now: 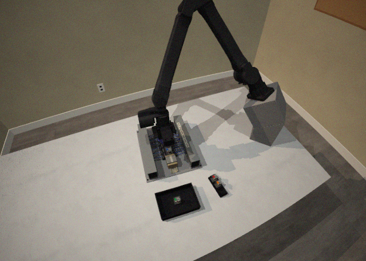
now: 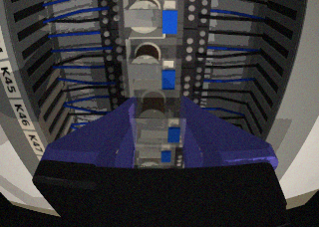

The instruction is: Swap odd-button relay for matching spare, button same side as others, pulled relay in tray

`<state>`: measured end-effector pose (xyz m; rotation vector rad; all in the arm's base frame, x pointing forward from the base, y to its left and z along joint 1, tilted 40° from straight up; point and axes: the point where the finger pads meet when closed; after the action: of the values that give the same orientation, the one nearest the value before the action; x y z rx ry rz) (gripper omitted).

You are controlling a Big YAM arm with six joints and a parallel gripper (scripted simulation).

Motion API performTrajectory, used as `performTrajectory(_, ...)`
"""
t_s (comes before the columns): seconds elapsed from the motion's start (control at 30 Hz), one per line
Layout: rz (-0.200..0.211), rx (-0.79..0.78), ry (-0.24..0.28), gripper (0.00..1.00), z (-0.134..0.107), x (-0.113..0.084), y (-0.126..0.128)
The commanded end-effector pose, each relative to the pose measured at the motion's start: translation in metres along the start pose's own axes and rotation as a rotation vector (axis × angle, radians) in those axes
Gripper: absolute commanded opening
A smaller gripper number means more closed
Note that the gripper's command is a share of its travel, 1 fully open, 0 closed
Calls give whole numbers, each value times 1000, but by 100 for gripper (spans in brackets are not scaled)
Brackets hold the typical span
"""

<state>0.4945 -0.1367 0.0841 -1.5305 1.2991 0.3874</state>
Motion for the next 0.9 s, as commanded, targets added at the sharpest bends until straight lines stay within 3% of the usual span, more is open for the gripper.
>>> performTrajectory(0.0,-21,-6,-10,0,3,-7,-18)
performTrajectory(0.87,-18,3,-5,0,-1,0,-17)
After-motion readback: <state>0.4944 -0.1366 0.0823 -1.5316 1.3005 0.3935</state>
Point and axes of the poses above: the point where the finger pads meet when closed, its own x axis out along the fingers, its own y axis across the jaws, z = x × y, and after that the axes turned 4 degrees about x, right-handed
